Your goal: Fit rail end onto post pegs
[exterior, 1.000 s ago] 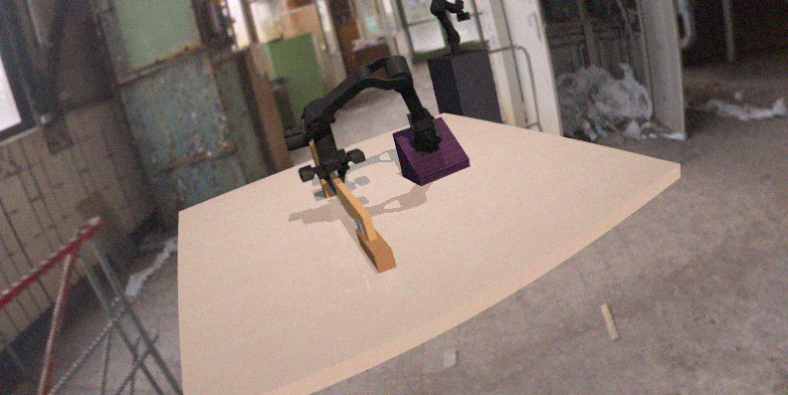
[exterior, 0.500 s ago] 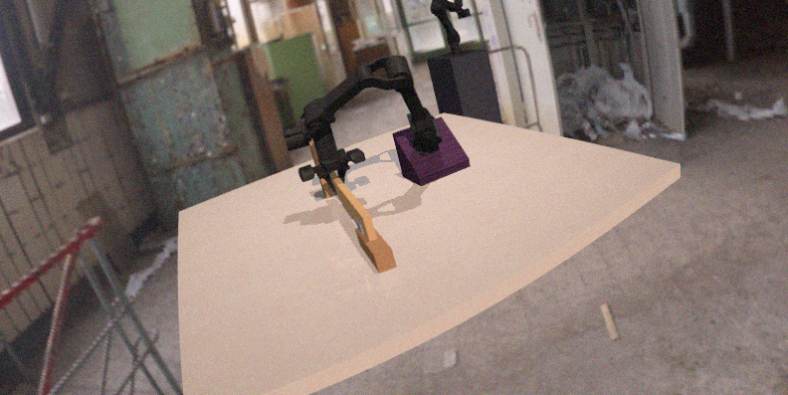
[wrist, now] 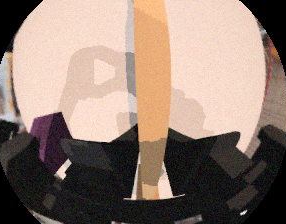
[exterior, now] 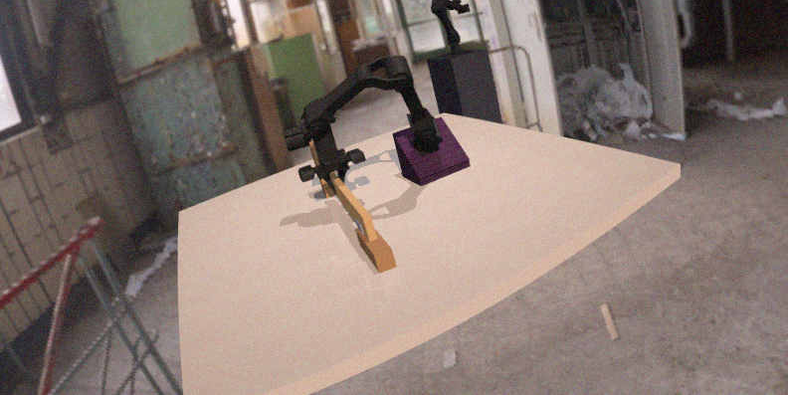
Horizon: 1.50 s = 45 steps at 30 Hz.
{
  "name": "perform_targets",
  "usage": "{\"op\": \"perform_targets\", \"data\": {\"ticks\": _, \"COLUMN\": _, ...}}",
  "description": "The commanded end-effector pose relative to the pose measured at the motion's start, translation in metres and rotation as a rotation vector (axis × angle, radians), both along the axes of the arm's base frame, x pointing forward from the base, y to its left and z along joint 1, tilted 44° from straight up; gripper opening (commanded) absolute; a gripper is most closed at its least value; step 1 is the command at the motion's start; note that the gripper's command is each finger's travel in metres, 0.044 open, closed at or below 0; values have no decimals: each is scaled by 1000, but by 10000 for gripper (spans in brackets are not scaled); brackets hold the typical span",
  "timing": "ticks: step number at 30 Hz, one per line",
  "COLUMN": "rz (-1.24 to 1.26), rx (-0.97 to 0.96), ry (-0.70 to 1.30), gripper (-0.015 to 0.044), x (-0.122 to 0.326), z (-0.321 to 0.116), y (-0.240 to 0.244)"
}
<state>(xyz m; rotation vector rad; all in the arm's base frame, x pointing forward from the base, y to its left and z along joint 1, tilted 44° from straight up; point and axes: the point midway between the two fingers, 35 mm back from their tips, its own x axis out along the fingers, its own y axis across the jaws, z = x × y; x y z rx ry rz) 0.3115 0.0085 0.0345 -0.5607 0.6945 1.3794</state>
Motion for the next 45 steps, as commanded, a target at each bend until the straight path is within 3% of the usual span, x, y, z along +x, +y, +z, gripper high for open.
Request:
{"op": "perform_targets", "data": {"ticks": 1, "rz": -4, "rx": 3, "ry": -3, "gripper": 0, "x": 1, "z": 1, "y": 1}}
{"op": "perform_targets", "data": {"ticks": 45, "rz": -4, "rx": 3, "ry": -3, "gripper": 0, "x": 1, "z": 3, "y": 1}}
